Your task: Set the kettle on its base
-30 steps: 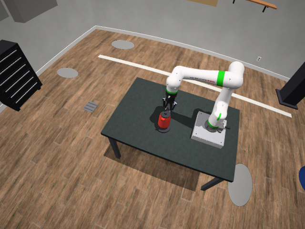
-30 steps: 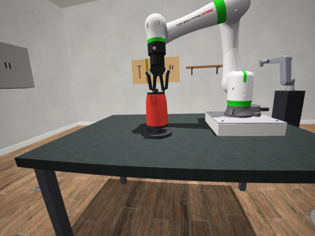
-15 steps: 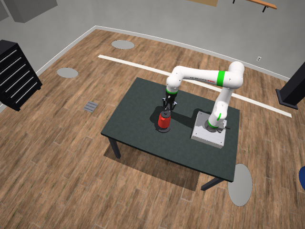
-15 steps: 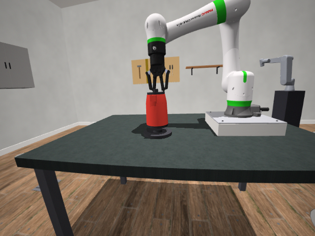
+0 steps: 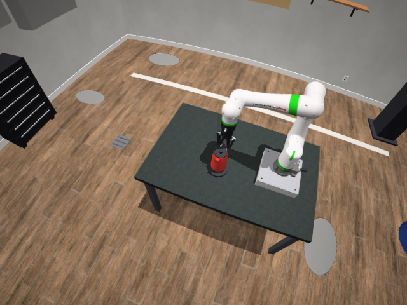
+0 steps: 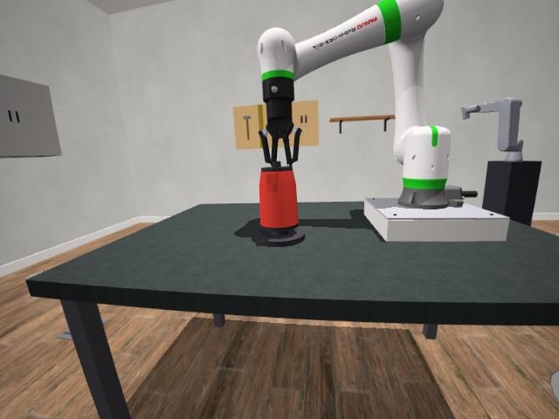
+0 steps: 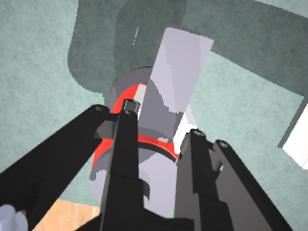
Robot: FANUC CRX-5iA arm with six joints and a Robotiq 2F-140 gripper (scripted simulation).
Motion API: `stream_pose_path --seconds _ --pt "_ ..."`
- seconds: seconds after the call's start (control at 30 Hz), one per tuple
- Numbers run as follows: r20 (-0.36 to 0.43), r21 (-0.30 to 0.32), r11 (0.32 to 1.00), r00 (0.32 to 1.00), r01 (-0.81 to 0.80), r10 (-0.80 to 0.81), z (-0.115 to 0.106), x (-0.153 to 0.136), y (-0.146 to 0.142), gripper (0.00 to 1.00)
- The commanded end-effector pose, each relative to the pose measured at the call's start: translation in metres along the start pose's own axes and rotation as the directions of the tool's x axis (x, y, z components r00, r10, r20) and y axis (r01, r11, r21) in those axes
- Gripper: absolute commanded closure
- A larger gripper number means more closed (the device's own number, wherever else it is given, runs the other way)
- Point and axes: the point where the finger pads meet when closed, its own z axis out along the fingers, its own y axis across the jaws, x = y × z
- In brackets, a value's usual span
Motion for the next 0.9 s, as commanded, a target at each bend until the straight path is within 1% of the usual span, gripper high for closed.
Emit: stream_pose_path --seconds 0.0,0.23,0.87 --pt "0.000 0.001 1.000 1.000 0.000 0.000 0.0015 -0.0001 -0.0002 1.00" --pt "0.000 0.001 1.000 1.000 0.000 0.000 0.0105 -0.0001 -0.0002 1.00" --pt "0.000 0.001 1.000 1.000 0.000 0.000 0.0110 -0.0001 -0.0002 1.00"
